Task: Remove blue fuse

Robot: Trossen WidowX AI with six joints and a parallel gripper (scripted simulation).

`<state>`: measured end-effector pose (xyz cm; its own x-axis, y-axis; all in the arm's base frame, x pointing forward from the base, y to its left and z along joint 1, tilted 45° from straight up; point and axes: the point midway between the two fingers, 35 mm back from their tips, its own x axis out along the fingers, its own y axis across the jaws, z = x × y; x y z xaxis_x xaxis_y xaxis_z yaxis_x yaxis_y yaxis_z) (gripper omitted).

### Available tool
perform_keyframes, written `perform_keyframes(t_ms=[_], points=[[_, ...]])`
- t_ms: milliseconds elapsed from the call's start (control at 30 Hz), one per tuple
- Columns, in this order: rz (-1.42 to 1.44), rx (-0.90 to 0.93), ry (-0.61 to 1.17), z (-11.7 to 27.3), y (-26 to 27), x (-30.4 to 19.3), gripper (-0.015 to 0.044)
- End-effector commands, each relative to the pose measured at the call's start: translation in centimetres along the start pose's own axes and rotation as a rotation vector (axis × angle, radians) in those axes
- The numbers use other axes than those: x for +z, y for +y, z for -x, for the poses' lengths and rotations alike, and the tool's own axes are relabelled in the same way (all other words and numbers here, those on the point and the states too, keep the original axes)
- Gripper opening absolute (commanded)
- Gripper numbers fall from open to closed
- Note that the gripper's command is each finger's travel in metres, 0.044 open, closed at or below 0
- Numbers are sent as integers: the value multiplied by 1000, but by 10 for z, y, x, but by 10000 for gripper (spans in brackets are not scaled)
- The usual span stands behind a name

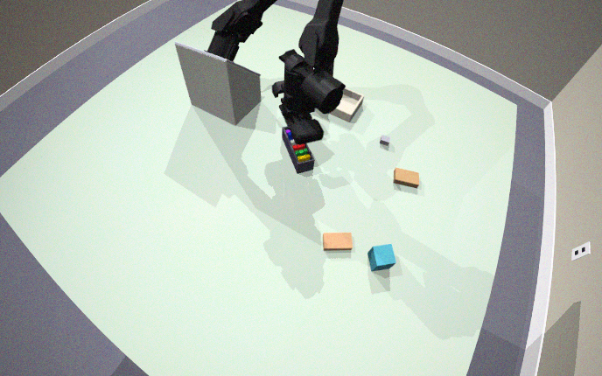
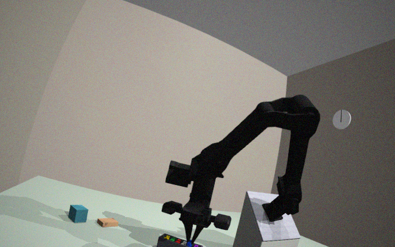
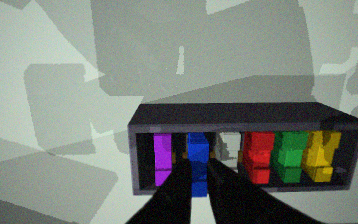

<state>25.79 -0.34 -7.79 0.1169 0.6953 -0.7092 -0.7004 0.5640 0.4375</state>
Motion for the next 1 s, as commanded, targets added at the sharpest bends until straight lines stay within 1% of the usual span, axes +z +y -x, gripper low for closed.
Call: perform_keyframes(t_ms=[0, 967], points=[[4, -5, 0, 3, -1, 0, 0], [2, -5, 0, 17, -1, 0, 0]])
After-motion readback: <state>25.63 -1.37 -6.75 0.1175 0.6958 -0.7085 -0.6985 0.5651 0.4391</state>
